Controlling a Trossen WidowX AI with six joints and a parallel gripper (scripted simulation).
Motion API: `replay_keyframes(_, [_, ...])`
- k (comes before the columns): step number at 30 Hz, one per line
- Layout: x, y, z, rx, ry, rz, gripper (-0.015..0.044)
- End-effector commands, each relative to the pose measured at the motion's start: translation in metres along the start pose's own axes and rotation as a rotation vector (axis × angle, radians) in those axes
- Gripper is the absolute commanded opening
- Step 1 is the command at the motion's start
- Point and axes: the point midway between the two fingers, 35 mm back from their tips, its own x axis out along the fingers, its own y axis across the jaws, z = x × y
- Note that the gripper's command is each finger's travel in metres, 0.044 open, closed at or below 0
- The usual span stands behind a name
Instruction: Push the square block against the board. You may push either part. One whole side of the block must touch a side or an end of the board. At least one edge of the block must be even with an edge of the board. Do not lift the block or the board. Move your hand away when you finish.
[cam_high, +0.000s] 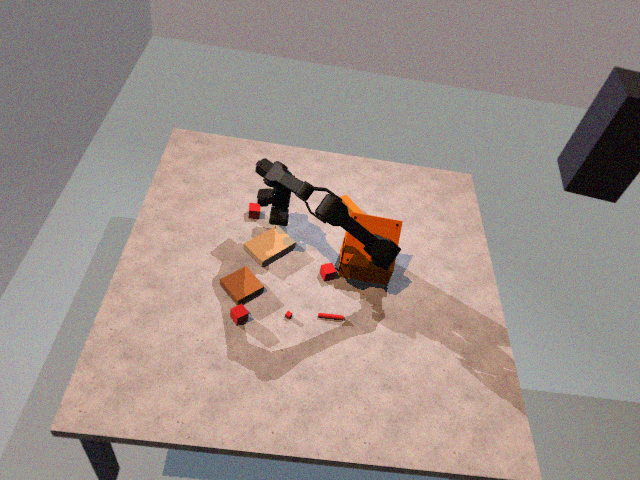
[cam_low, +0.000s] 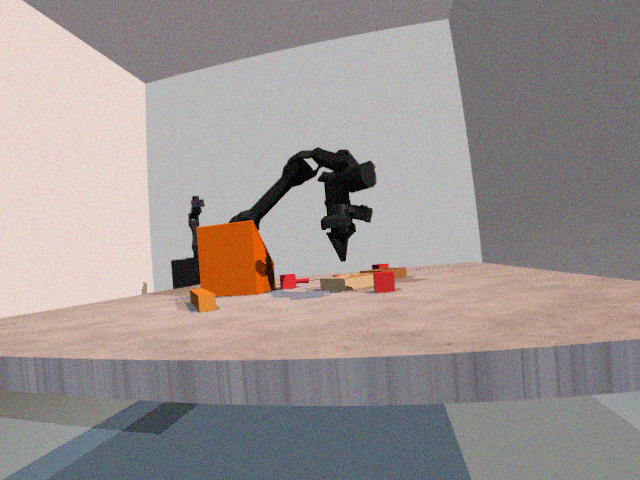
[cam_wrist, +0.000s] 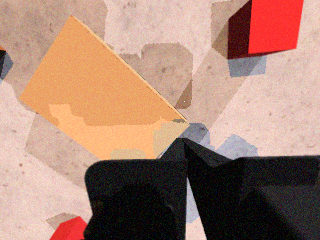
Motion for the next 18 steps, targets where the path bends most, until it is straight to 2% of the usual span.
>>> replay_keyframes(1, [0.002, 0.002, 0.014, 0.141, 0.0, 0.006, 0.0])
replay_keyframes(18, [0.006, 0.018, 0.07, 0.729, 0.003, 0.012, 0.0])
